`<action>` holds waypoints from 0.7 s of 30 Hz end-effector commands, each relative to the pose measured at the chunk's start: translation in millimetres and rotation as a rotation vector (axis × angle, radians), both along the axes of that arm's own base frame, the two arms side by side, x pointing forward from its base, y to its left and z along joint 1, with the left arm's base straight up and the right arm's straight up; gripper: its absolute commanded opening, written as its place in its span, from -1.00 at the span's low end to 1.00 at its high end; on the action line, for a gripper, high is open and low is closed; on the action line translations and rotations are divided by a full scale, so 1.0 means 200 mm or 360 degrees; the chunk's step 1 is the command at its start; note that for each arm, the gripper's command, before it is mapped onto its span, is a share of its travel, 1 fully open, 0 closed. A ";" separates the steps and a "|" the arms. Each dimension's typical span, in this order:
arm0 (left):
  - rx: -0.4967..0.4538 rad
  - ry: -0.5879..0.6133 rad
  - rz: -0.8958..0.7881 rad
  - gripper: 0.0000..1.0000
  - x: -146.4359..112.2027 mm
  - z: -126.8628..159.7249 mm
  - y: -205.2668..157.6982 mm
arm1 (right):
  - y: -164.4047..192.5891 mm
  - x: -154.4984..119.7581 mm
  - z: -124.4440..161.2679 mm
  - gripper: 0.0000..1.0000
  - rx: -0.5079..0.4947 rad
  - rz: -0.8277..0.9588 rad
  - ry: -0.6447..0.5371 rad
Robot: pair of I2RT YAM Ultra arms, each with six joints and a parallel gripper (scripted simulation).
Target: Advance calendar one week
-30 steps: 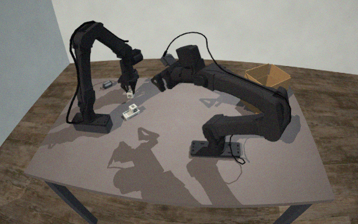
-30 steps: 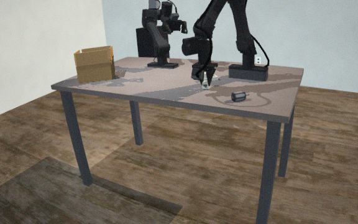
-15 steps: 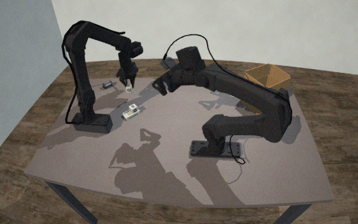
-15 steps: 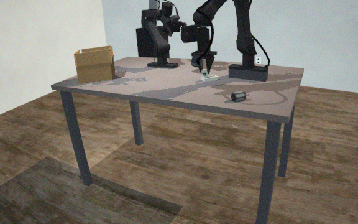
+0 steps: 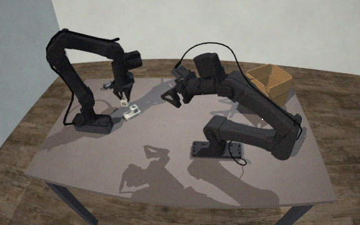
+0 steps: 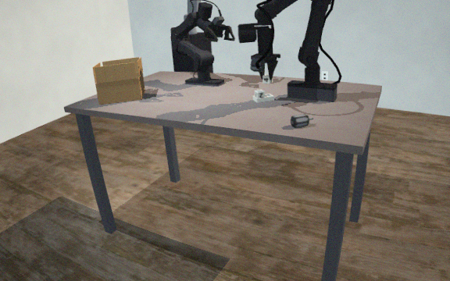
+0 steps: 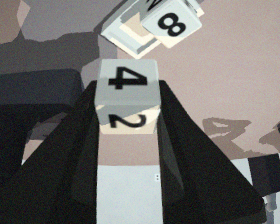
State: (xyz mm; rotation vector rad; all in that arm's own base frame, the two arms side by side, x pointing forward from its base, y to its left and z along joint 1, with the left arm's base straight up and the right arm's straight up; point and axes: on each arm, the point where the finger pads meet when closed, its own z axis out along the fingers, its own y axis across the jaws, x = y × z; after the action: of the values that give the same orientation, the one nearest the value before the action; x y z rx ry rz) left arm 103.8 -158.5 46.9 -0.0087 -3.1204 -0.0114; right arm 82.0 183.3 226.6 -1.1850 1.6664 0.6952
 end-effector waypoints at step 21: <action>-0.0037 -0.0041 -0.0845 -0.47 -0.13 0.01 0.03 | -0.08 -0.09 0.06 1.00 0.0047 0.0077 -0.0027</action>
State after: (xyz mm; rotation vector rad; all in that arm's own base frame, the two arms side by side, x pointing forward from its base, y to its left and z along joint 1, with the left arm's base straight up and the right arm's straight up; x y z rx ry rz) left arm 75.3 -149.0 45.0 -0.5150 -3.0790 -0.0416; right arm 66.4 173.5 228.8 -1.2235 1.6326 0.7296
